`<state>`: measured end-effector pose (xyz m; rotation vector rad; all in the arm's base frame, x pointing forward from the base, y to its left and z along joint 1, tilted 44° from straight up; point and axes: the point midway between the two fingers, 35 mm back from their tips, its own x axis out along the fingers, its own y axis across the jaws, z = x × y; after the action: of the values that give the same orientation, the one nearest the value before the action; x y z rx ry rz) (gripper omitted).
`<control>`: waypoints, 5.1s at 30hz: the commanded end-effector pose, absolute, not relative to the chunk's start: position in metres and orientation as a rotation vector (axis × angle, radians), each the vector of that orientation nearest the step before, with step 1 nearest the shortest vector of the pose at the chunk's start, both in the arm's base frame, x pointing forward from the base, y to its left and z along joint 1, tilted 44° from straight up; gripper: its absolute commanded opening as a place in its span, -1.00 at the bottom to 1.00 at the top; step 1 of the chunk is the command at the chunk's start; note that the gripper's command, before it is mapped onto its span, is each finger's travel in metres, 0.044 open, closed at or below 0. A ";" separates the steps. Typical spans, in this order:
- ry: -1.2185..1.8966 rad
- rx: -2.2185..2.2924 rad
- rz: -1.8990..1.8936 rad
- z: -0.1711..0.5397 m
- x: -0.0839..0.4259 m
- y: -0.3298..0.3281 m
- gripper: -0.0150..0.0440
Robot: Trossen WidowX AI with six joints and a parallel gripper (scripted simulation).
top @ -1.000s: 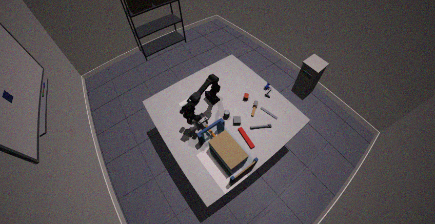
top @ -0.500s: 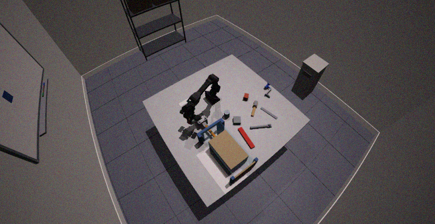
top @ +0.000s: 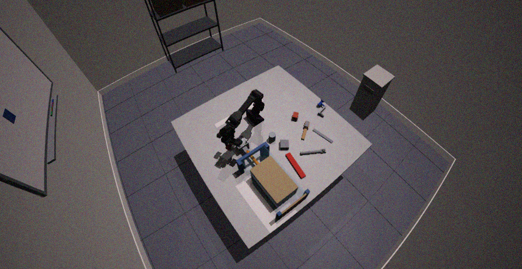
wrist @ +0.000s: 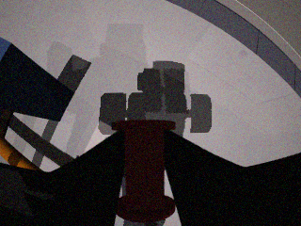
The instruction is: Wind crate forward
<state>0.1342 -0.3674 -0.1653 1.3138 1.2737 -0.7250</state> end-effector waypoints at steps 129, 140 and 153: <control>1.277 1.331 -0.649 -0.152 0.199 -0.341 -0.49; 1.277 1.331 -0.649 -0.152 0.199 -0.341 -0.49; 1.277 1.331 -0.649 -0.151 0.201 -0.340 -0.49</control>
<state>0.1739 -0.3650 -0.1523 1.2929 1.2636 -0.7462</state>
